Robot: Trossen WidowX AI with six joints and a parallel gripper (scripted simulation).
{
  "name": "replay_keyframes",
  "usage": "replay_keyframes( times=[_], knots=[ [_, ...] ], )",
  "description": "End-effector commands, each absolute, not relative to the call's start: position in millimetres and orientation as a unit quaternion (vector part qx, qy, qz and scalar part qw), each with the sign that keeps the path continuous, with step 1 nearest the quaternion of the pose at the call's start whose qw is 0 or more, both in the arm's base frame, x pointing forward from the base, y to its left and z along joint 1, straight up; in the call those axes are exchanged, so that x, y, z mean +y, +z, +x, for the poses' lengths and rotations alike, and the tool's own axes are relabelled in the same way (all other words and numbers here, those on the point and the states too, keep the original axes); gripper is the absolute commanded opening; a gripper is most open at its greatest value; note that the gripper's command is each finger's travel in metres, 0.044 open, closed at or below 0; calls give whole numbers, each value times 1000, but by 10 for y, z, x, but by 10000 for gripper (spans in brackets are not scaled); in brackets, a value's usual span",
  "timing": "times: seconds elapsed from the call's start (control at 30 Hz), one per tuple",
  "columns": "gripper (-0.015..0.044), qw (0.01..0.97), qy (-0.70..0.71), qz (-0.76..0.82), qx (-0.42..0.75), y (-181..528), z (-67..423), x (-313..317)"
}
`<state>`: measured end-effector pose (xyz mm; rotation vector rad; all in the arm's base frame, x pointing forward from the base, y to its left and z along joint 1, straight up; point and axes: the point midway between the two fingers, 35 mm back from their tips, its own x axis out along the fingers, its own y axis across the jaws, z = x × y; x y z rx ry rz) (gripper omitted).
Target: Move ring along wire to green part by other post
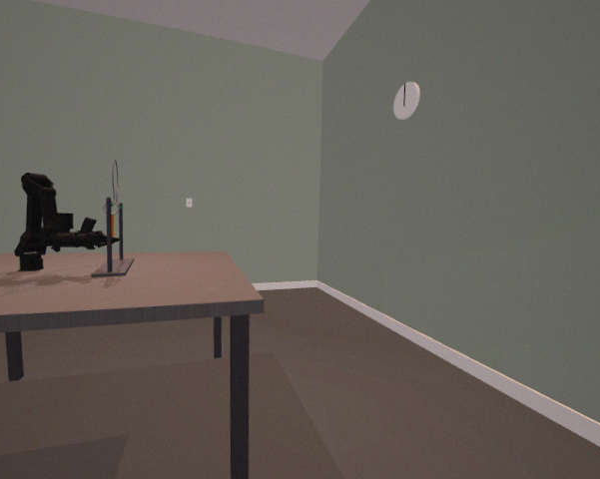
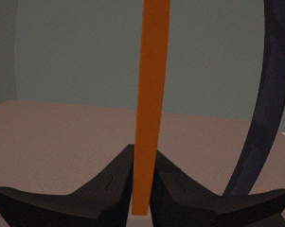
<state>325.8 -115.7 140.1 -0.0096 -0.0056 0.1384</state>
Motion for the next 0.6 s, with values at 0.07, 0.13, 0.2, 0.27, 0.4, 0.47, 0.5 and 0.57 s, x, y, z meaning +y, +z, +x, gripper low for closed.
replay_keyframes(
  times=[0.07, 0.13, 0.2, 0.27, 0.4, 0.47, 0.5, 0.57],
  knots=[
    [-150, 998, 69, -7, -7, 1540, 3267, -1176],
    [-150, 998, 69, -7, -7, 1543, 3267, -1176],
    [-150, 998, 69, -7, -7, 1543, 3267, -1176],
    [-150, 998, 69, -7, -7, 1543, 3267, -1176],
    [-150, 998, 69, -7, -7, 1543, 3267, -1176],
    [-150, 998, 69, -7, -7, 1543, 3267, -1176],
    [-150, 998, 69, -7, -7, 1543, 3267, -1176],
    [-150, 998, 69, -7, -7, 1543, 3267, -1176]
  ],
)
